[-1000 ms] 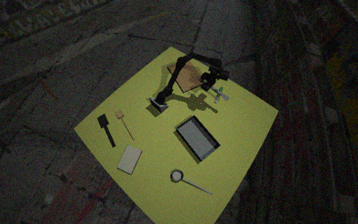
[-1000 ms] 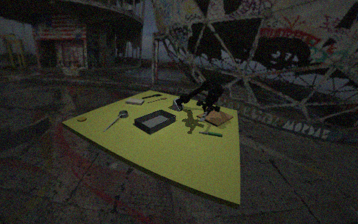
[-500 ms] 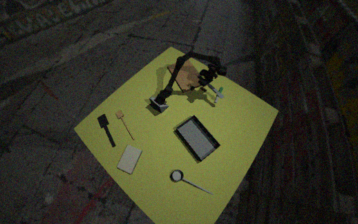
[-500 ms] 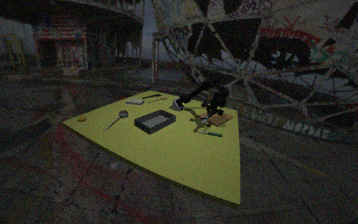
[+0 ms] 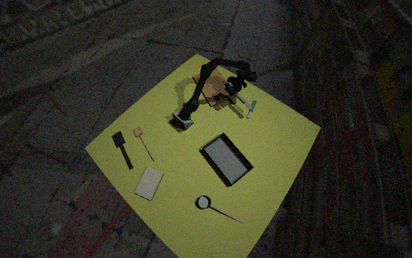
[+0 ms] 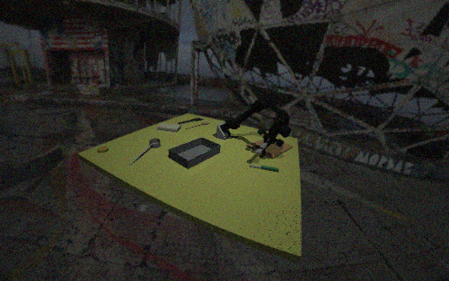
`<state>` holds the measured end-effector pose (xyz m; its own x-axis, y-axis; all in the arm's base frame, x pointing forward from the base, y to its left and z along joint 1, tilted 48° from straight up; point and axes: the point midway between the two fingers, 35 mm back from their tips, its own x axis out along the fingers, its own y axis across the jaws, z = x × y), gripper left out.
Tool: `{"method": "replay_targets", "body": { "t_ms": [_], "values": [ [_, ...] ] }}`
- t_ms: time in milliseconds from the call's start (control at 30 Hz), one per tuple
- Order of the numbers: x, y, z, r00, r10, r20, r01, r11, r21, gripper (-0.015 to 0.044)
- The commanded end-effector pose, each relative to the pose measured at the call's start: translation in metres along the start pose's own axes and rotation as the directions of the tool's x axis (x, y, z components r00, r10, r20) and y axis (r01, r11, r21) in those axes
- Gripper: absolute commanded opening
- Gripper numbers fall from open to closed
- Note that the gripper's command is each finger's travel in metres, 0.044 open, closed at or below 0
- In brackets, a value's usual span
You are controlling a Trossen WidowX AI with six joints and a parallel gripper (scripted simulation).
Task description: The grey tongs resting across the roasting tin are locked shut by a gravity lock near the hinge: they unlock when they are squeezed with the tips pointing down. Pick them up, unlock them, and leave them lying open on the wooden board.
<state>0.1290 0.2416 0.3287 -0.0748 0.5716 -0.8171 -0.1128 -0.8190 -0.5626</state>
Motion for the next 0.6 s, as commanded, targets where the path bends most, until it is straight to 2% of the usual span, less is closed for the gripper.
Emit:
{"method": "replay_targets", "body": {
  "t_ms": [0,567],
  "values": [
    [-0.003,-0.004,0.011,1.000,0.000,-0.020,0.001,1.000,0.015,-0.0150],
    [-0.001,-0.013,0.063,0.997,0.038,-0.061,-0.030,0.992,0.121,-0.0150]
  ]
}}
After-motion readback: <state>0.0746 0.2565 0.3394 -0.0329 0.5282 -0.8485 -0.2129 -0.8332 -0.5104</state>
